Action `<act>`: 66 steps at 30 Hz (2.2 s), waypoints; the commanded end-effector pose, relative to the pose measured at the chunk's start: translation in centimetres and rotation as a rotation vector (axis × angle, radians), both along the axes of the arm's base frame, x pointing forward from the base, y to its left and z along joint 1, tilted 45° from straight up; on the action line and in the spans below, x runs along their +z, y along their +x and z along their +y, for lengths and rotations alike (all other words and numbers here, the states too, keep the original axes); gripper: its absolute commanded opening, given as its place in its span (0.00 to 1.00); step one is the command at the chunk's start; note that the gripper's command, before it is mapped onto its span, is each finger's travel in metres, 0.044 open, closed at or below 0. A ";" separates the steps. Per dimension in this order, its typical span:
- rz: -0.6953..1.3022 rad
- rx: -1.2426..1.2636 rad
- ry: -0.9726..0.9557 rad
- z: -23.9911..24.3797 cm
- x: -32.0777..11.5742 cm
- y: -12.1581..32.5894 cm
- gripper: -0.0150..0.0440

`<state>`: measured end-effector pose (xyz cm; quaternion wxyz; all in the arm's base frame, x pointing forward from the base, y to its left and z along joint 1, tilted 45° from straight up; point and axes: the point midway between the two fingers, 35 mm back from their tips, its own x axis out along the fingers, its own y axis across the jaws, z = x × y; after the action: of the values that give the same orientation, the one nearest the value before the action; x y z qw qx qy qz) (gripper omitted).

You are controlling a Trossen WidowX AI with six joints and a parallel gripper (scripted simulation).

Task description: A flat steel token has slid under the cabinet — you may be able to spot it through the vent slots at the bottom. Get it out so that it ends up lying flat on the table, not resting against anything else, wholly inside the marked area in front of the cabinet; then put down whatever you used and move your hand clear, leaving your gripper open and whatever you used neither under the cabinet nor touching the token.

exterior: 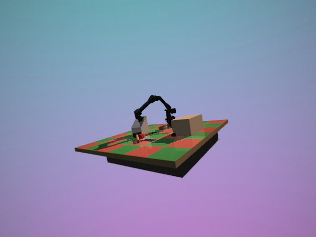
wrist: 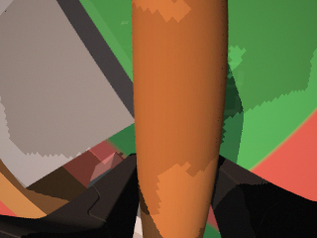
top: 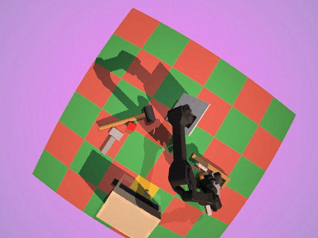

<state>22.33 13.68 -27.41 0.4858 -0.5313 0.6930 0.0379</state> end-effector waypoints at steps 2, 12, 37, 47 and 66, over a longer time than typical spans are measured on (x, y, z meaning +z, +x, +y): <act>-0.032 -0.017 0.021 0.8 0.0 0.3 0.25; -0.088 -0.075 0.025 0.8 0.0 0.3 0.25; -0.225 -0.218 0.033 0.8 0.0 0.3 0.25; -0.280 -0.275 0.036 0.8 0.0 0.3 0.25; -0.384 -0.384 0.042 0.8 0.0 0.3 0.25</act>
<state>22.30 13.87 -27.47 0.6040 -0.3891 0.6822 -0.1355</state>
